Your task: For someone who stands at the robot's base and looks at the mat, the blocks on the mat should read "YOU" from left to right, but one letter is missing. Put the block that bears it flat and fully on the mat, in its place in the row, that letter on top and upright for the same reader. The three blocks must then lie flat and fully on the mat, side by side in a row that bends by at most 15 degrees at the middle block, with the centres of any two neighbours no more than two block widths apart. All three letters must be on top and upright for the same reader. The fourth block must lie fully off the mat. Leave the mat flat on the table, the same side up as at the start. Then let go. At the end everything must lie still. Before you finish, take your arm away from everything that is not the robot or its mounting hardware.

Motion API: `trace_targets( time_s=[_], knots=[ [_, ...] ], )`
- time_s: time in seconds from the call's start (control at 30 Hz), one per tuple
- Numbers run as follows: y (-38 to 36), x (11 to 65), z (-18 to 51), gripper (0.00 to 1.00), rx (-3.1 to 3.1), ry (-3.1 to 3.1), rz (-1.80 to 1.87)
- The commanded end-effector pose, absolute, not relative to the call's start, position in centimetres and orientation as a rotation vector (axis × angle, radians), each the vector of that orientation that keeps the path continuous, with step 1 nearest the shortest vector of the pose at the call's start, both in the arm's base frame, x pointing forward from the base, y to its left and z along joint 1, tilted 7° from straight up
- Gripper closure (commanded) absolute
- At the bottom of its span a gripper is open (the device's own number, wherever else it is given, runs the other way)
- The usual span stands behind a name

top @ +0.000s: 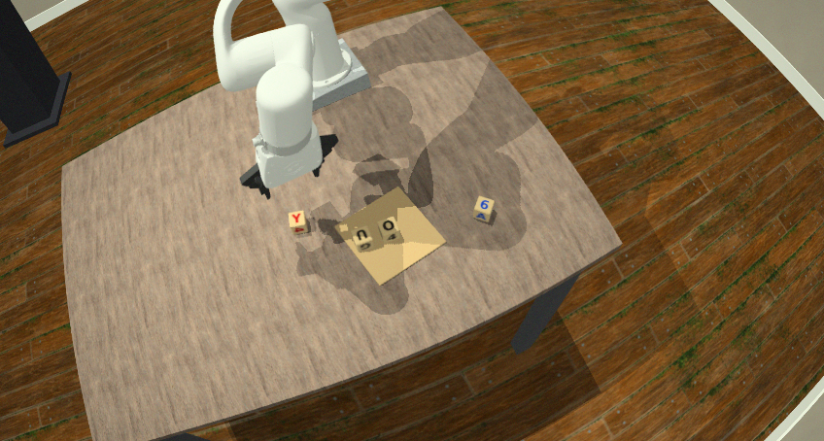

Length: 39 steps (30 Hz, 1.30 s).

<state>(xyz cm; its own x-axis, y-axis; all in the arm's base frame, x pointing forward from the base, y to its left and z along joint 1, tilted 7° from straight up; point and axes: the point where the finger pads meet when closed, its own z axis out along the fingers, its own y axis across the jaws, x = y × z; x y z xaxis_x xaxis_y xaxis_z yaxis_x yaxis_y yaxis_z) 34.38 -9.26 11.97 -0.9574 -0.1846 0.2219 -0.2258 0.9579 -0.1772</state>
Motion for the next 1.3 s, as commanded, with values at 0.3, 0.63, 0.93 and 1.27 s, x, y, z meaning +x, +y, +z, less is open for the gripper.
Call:
trace_targets(
  time_s=[0.3, 0.63, 0.93, 1.27],
  knots=[
    [-10.0, 35.2, 13.3, 0.0, -0.07, -3.137, 0.197],
    [-10.1, 35.3, 13.6, 0.0, -0.123, -3.161, 0.184],
    [-10.1, 35.3, 13.6, 0.0, -0.124, -3.161, 0.184],
    [-10.2, 35.3, 13.1, 0.0, -0.381, -3.15, 0.18]
  ],
)
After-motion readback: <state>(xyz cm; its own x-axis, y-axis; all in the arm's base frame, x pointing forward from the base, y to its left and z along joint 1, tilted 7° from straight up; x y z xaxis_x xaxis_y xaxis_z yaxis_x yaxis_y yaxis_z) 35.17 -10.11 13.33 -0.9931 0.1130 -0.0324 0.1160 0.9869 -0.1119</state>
